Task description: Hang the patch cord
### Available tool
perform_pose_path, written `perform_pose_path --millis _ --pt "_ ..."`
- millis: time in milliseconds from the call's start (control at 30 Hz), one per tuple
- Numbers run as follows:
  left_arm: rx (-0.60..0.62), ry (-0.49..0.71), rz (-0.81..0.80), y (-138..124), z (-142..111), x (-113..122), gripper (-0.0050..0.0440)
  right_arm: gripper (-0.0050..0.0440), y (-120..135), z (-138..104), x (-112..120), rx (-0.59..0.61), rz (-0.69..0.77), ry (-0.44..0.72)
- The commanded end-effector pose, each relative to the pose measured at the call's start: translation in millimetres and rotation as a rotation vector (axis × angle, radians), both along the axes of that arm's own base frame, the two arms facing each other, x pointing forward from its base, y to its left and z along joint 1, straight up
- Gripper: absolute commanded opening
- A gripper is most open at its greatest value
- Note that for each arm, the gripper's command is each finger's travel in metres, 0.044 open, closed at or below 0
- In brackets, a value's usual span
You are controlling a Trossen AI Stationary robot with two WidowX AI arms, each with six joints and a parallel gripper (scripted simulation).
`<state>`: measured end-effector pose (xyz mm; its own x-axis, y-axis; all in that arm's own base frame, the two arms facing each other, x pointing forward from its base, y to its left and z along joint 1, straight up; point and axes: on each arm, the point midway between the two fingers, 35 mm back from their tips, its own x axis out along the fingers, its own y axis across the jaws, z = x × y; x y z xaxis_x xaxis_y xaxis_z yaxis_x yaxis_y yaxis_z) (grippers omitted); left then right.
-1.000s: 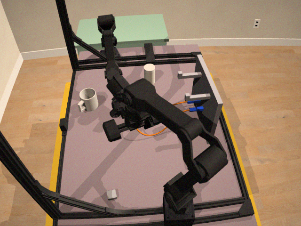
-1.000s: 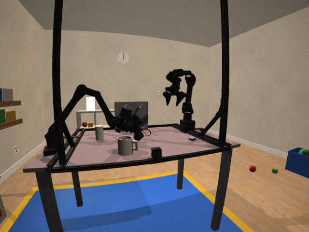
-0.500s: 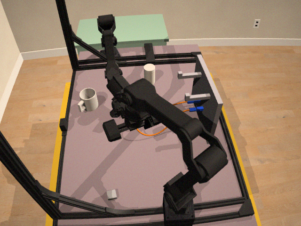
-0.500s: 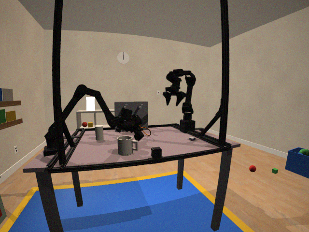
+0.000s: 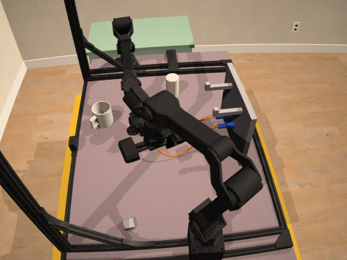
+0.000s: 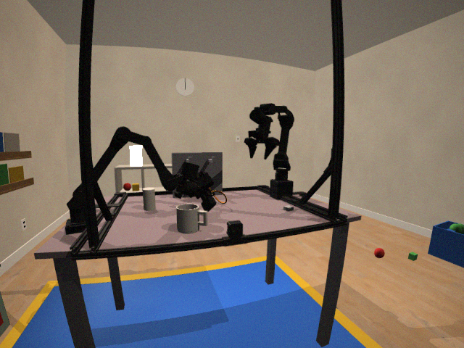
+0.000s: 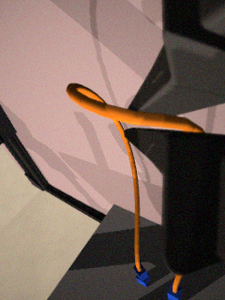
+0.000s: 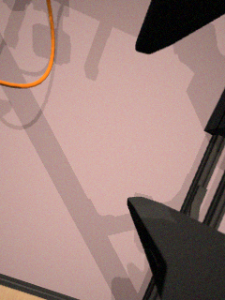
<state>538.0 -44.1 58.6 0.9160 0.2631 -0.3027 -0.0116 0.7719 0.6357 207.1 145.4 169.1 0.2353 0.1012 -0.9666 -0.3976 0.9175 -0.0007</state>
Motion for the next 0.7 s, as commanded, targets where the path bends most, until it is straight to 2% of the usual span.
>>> perform_pose_path --millis 0,667 --pt "-0.011 -0.028 0.000 -0.2 12.1 6.2 0.0025 0.0440 0.6 6.8 -0.4 0.015 -0.001 -0.019" --pt "-0.020 -0.027 0.003 1.1 13.9 9.3 0.0025 0.0440 0.6 6.8 -0.4 0.015 -0.001 -0.019"
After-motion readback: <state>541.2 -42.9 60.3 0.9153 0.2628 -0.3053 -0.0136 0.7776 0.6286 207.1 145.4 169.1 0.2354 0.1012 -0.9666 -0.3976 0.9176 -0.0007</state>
